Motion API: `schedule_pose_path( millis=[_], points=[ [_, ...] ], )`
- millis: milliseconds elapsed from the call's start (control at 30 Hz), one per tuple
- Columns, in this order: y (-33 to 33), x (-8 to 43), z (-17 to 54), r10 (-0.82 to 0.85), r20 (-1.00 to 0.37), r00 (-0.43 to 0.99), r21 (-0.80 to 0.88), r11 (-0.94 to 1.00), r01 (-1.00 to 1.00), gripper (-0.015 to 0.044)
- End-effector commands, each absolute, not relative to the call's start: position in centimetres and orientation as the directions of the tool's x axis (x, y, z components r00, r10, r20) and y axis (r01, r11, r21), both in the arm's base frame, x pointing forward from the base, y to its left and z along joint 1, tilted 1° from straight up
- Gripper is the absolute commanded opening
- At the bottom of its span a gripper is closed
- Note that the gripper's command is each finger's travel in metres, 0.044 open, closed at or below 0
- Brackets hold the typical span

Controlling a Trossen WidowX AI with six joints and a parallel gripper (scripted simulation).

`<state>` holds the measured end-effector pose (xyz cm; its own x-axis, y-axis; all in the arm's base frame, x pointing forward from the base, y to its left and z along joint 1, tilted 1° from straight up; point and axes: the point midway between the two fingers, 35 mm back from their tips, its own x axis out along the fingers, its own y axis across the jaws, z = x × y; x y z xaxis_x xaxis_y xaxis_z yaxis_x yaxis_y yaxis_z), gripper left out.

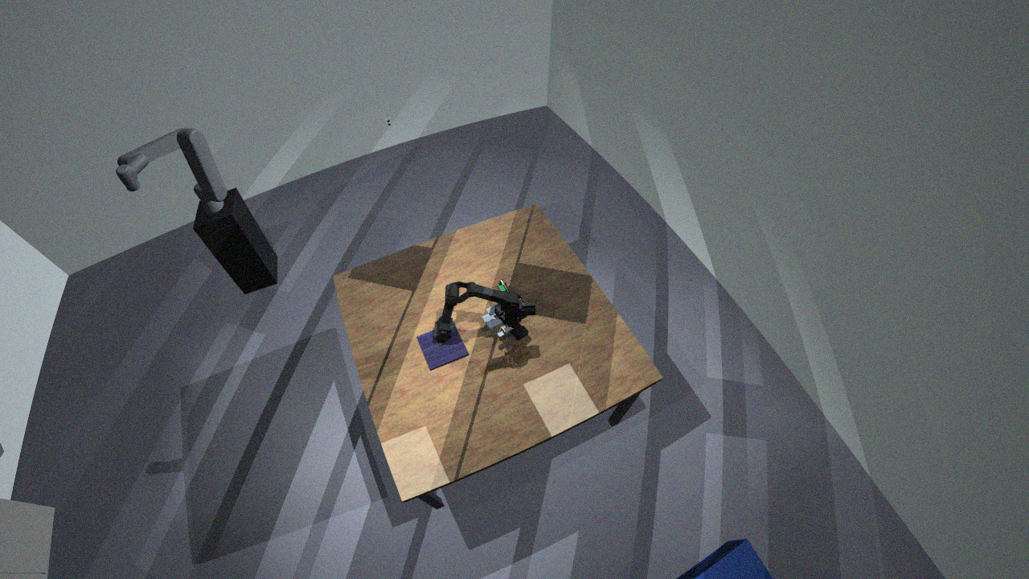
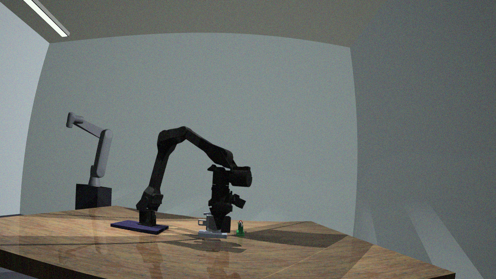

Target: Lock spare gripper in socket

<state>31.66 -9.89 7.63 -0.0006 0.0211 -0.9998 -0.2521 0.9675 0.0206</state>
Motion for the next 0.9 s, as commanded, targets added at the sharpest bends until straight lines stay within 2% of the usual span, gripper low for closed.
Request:
schedule_pose_path(
  millis=[0,433,867],
  points=[
    [-9.94,31.62,7.83,0.018,-1.0,0.006,0.017,0.989,-0.145,0.0],
    [-10.02,31.47,7.89,0.018,-1.0,0.006,0.019,0.983,0.181,0.0],
    [-10.11,31.31,7.95,0.017,-1.0,0.007,0.018,0.873,0.487,0.0]
  ],
)
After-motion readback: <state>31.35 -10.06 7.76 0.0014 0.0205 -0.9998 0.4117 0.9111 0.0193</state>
